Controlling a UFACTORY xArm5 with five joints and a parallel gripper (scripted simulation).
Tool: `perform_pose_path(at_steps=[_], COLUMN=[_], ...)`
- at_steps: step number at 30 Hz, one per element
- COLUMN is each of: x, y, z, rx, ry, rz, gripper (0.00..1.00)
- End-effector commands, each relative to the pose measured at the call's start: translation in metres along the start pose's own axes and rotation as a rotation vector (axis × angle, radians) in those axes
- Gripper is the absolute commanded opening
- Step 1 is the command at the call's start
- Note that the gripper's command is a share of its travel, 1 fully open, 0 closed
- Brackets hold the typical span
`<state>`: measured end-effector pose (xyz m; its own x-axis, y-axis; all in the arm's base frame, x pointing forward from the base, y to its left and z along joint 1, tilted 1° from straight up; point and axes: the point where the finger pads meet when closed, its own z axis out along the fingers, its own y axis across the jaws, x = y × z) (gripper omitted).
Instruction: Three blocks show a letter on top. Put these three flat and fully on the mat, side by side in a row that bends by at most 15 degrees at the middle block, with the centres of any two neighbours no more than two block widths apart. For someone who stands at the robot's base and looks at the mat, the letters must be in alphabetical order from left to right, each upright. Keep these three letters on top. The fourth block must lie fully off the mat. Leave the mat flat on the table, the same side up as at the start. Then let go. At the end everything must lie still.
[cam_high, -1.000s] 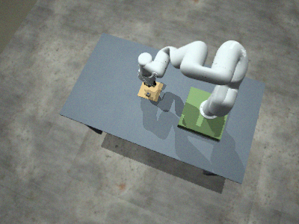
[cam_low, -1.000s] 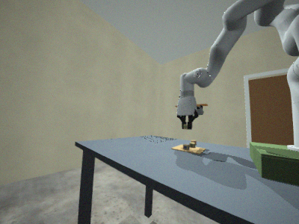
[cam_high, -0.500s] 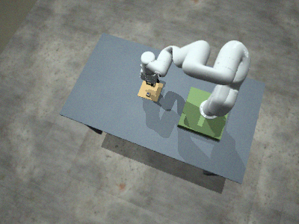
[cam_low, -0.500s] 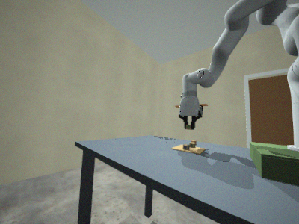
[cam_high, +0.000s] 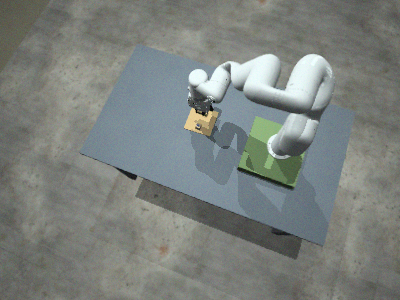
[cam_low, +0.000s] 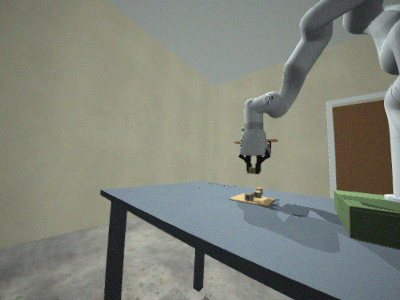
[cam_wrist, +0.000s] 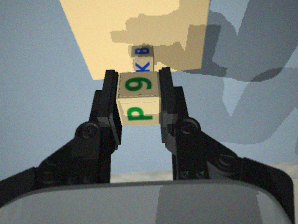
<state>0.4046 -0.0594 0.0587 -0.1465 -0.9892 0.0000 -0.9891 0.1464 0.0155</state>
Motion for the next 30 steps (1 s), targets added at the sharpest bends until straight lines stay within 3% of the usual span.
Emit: perform_pose_path(at_steps=[1,21,30], x=[0.000,0.000,0.000], y=[-0.001,-0.001,-0.001], z=[0.005,0.081,0.093], rx=[0.003,0.003,0.003], ry=[0.000,0.000,0.000], rz=[0.000,0.000,0.000], gripper=[0.21,0.21,0.21])
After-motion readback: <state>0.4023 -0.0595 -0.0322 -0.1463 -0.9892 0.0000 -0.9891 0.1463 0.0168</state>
